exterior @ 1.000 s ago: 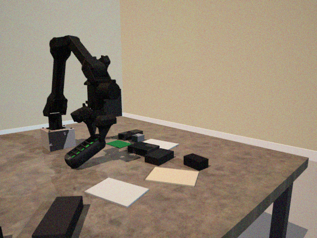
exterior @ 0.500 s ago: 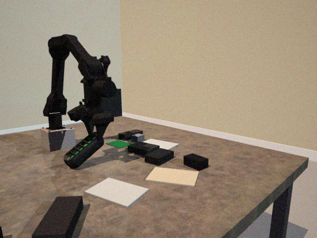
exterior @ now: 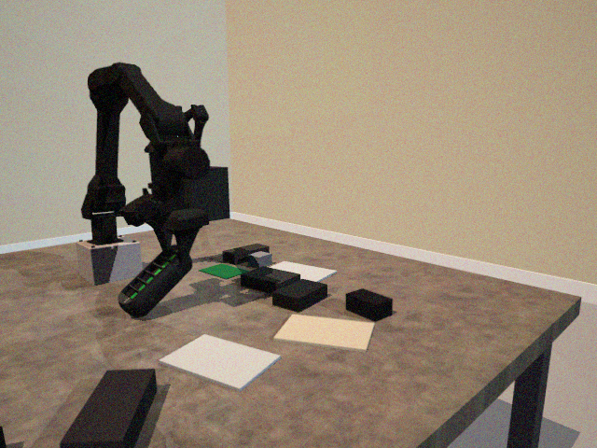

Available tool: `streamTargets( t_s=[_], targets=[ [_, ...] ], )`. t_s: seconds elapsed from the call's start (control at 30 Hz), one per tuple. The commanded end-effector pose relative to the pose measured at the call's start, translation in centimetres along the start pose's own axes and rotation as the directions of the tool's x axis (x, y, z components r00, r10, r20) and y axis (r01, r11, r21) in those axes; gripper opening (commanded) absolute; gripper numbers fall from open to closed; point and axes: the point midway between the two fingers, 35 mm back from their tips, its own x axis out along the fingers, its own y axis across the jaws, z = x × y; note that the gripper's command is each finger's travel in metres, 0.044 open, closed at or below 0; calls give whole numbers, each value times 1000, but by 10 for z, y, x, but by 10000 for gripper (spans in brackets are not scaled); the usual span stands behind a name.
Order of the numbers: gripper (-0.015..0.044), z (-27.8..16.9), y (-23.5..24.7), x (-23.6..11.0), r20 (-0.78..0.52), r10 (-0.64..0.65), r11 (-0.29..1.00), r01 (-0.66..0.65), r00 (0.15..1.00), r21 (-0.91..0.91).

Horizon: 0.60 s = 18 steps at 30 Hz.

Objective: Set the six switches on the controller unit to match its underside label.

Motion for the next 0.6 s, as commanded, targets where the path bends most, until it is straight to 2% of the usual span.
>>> streamTargets(
  t_s=[0.0, 0.57],
  targets=[
    [336, 4, 1, -4, -3, 8, 1000, -8, 1000, 1],
    [336, 17, 0, -12, -37, 8, 1000, -8, 999, 1]
  ],
)
